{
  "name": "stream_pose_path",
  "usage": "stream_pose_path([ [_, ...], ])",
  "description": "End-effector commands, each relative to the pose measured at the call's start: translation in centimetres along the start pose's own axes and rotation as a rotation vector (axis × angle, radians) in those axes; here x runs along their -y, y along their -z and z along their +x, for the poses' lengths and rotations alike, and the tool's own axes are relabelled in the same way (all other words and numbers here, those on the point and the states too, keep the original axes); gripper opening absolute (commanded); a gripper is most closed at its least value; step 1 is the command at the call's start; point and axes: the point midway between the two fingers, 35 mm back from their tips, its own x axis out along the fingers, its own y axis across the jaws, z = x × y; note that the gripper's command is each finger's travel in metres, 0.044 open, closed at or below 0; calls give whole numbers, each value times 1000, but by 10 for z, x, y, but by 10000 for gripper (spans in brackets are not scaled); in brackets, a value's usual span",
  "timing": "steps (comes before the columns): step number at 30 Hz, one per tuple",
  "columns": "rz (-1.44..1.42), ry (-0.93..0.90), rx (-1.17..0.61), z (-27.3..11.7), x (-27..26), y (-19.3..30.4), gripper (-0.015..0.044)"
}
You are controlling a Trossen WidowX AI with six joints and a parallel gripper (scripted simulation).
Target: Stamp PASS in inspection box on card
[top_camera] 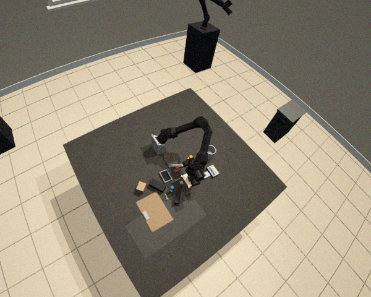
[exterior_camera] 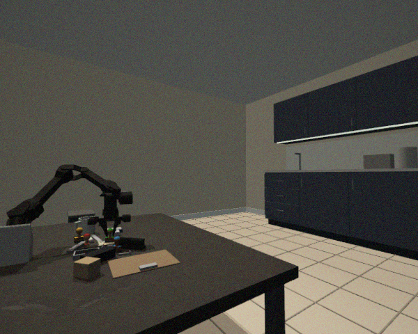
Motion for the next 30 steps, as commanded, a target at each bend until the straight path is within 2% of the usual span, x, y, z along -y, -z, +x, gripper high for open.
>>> stream_pose_path([
  [1, -4, -4, 2, 3, 0, -1, 0],
  [30, -4, -4, 2, -7, 0, -1, 0],
])
